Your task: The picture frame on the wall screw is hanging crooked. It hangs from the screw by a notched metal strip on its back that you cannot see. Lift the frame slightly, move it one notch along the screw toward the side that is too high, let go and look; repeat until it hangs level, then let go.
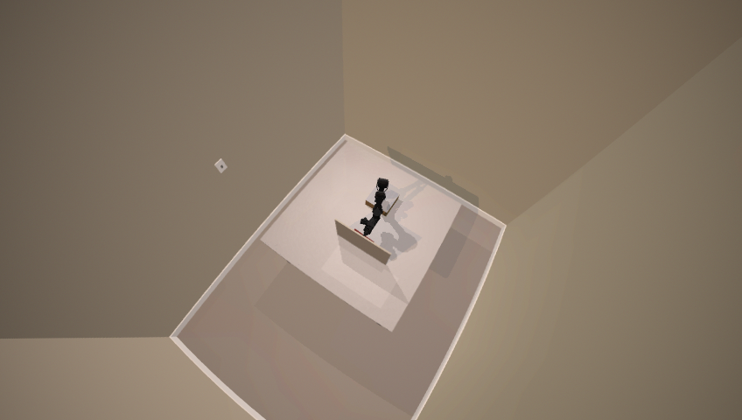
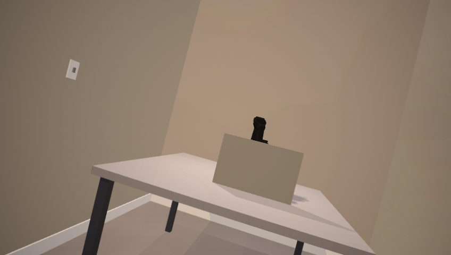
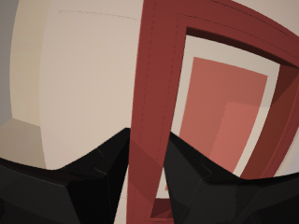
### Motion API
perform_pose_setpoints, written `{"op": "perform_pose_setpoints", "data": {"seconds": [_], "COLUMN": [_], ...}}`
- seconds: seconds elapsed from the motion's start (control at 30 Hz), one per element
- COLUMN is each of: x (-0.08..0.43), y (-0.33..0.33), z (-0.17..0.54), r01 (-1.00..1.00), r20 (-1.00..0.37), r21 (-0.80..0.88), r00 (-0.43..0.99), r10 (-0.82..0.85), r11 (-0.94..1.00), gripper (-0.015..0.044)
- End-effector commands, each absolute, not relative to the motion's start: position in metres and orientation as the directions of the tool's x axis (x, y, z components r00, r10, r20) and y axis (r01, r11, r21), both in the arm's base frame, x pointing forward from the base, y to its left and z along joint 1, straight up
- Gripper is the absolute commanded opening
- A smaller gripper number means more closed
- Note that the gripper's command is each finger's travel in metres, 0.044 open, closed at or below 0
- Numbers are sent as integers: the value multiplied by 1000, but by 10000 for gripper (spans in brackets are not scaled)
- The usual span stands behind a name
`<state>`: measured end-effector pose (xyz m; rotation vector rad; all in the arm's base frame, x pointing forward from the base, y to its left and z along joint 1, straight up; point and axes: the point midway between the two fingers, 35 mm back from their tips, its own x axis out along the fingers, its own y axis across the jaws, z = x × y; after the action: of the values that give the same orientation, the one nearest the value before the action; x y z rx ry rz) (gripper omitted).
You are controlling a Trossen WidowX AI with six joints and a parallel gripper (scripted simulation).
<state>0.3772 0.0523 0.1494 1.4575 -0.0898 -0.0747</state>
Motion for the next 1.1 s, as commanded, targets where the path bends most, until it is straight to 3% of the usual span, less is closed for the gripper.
{"op": "perform_pose_setpoints", "data": {"seconds": [0.0, 0.73, 1.07], "x": [377, 377, 378], "y": [52, 51, 52], "z": [149, 147, 148], "r01": [-8, -19, -16], "r20": [16, 16, 15], "r21": [997, 999, 1000], "r00": [994, 995, 994], "r10": [-104, -103, -104], "r11": [83, -33, -14], "gripper": [0, 0, 260]}}
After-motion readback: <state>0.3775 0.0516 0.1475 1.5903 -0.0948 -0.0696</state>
